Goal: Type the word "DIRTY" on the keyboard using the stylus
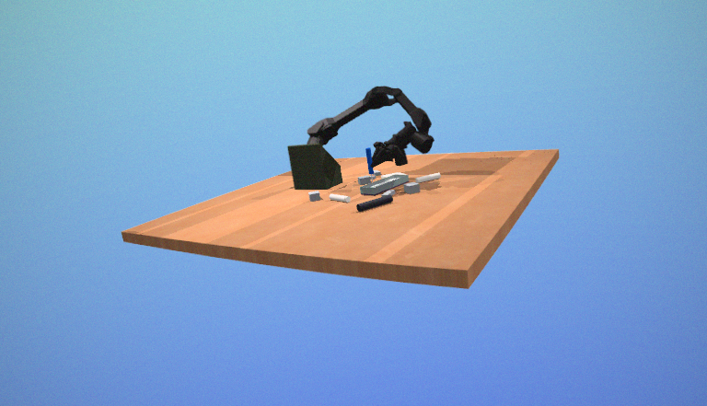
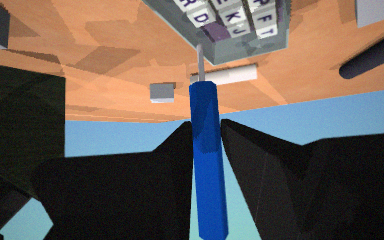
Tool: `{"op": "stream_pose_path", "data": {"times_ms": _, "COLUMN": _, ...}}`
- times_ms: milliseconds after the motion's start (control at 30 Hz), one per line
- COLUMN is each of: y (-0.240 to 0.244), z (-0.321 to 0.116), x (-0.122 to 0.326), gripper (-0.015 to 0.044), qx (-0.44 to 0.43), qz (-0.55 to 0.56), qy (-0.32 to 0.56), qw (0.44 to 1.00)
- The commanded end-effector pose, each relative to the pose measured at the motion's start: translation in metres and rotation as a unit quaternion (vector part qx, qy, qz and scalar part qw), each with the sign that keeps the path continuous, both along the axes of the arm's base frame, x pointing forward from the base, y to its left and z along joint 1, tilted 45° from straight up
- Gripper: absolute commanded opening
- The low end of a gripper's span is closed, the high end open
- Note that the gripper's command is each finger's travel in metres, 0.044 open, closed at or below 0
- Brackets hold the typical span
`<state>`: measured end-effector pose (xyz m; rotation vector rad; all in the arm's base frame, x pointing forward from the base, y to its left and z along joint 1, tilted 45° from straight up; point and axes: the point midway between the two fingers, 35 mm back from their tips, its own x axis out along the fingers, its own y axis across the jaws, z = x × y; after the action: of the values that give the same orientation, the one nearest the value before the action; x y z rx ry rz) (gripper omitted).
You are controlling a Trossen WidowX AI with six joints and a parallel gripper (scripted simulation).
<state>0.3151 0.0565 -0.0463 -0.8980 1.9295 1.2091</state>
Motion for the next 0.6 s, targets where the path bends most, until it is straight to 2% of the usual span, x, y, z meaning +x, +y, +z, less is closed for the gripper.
{"op": "stream_pose_path", "data": {"times_ms": 0, "y": 0.0000, "z": -0.0020, "x": 0.0000, "gripper": 0.0000, "qx": 0.000, "qz": -0.005, "qy": -0.001, "qw": 1.000}}
{"op": "stream_pose_path", "data": {"times_ms": 367, "y": 0.0000, "z": -0.0020, "x": 0.0000, "gripper": 0.0000, "qx": 0.000, "qz": -0.005, "qy": -0.001, "qw": 1.000}}
{"op": "stream_pose_path", "data": {"times_ms": 467, "y": 0.0005, "z": -0.0024, "x": 0.0019, "gripper": 0.0079, "qx": 0.000, "qz": -0.005, "qy": -0.001, "qw": 1.000}}
{"op": "stream_pose_path", "data": {"times_ms": 567, "y": 0.0012, "z": -0.0031, "x": 0.0029, "gripper": 0.0081, "qx": 0.000, "qz": -0.005, "qy": -0.001, "qw": 1.000}}
